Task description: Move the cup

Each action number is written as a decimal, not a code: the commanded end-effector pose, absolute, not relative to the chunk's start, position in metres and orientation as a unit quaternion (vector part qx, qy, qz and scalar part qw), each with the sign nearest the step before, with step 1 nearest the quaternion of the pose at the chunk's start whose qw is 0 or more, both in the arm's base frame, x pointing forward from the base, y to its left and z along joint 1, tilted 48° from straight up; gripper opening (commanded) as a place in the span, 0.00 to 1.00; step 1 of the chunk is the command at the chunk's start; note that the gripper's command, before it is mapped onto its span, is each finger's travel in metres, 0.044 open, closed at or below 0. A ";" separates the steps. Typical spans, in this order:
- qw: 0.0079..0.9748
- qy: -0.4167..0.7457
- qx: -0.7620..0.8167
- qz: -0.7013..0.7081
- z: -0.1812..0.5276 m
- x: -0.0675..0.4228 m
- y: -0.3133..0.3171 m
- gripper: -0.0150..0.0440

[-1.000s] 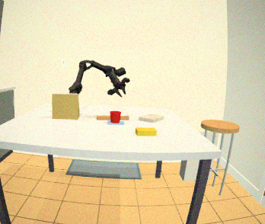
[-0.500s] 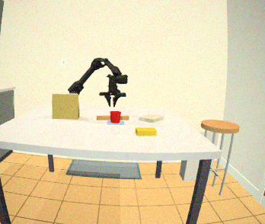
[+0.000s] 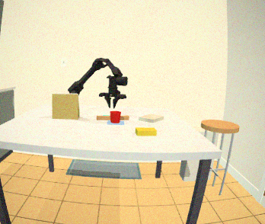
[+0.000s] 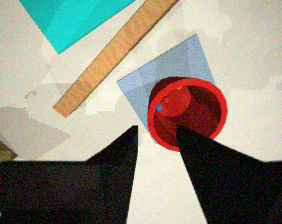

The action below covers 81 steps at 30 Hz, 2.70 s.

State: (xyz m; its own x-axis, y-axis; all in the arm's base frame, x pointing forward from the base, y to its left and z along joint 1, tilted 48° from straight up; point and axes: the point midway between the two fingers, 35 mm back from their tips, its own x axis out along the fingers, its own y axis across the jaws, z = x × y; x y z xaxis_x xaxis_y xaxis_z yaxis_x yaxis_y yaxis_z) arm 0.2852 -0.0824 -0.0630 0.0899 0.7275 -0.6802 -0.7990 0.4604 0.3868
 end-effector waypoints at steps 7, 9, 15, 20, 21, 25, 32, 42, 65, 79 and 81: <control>0.737 0.432 -0.038 0.519 -0.075 0.287 -0.069 0.50; 0.737 0.432 -0.038 0.519 -0.078 0.288 -0.066 0.50; 0.737 0.431 -0.038 0.519 -0.084 0.288 -0.059 0.50; 0.737 0.431 -0.038 0.519 -0.090 0.289 -0.052 0.50; 0.737 0.431 -0.038 0.519 -0.091 0.289 -0.051 0.50; 0.737 0.431 -0.038 0.520 -0.095 0.289 -0.046 0.50; 0.737 0.430 -0.037 0.520 -0.102 0.289 -0.037 0.50; 0.737 0.430 -0.040 0.520 -0.102 0.290 -0.039 0.46; 0.737 0.431 -0.040 0.519 -0.083 0.288 -0.060 0.25; 0.737 0.431 -0.038 0.520 -0.065 0.283 -0.079 0.25; 0.737 0.431 -0.038 0.520 -0.065 0.283 -0.079 0.25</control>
